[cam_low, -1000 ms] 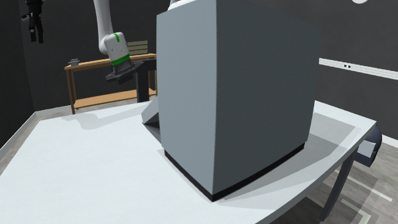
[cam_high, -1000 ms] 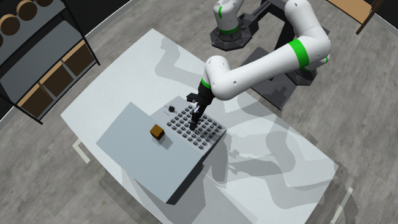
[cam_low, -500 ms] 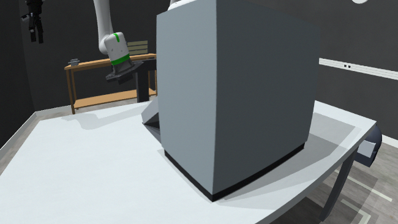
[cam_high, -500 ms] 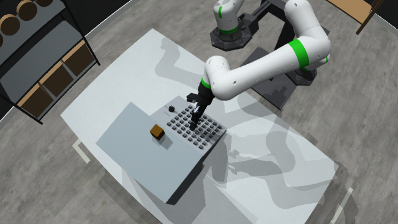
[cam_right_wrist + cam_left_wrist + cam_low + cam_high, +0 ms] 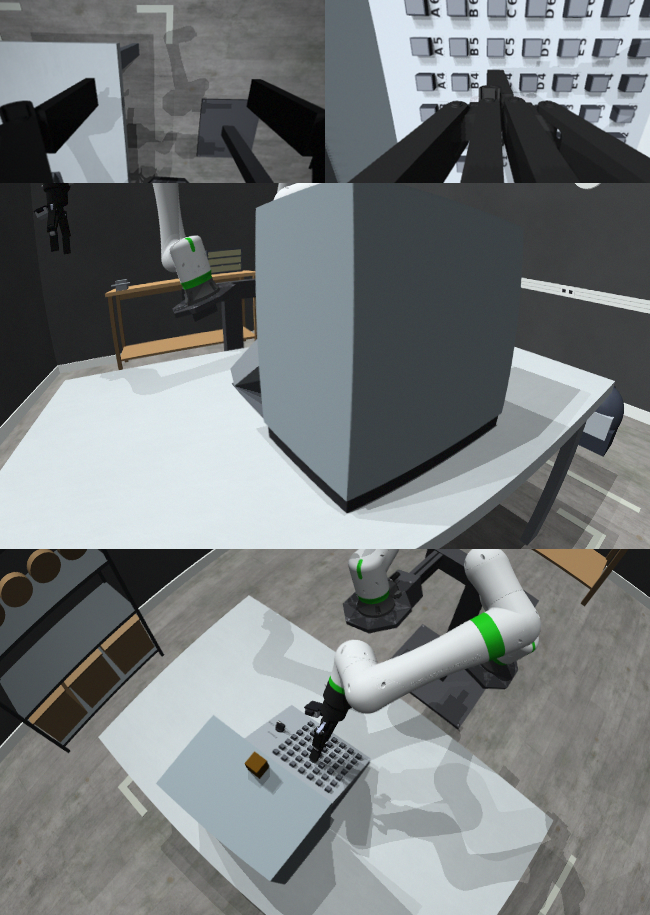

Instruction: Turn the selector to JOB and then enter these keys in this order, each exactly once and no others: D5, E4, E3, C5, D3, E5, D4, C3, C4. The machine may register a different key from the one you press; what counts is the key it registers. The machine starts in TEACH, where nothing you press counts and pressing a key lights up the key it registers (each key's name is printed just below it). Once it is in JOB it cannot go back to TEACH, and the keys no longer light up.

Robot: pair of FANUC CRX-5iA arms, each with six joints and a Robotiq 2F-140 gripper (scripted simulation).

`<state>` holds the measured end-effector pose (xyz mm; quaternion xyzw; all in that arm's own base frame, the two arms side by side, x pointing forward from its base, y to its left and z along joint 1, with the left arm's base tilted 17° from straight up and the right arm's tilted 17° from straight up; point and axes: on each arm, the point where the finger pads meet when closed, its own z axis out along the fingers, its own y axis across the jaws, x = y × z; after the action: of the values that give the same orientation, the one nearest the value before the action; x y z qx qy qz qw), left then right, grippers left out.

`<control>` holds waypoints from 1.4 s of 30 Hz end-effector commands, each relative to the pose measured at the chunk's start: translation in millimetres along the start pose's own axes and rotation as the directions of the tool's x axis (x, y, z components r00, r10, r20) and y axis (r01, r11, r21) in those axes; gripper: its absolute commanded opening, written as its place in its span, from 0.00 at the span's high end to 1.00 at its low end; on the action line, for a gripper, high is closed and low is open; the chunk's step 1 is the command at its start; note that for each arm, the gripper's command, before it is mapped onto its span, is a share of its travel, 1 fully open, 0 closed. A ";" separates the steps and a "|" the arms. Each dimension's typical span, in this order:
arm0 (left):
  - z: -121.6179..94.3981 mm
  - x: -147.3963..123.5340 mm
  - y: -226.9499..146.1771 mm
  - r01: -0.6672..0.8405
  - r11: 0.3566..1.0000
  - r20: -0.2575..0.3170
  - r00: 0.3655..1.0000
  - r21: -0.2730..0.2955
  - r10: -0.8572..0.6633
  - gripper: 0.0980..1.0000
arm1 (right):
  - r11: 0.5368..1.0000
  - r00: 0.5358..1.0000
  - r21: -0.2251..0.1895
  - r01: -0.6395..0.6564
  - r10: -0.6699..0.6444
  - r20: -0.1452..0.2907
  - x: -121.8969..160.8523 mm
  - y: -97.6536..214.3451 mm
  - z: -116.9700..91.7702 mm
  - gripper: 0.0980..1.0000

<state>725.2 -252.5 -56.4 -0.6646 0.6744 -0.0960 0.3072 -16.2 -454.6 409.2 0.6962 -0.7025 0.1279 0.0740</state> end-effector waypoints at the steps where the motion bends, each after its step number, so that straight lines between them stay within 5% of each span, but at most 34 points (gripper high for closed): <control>1: -1.0 0.4 -1.2 0.001 1.000 -0.001 1.000 0.002 -0.001 1.00 | 1.000 1.000 0.000 0.000 0.000 -0.002 0.2 0.1 -0.8 0.00; 42: -33.7 4.2 0.8 0.001 1.000 -0.001 1.000 0.002 -0.001 1.00 | 1.000 1.000 0.000 0.000 0.000 -0.002 0.2 0.1 -0.8 0.00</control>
<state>707.2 -262.1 -30.9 -0.6646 0.6744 -0.0959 0.3070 -16.2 -454.6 409.2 0.6962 -0.7025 0.1279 0.0740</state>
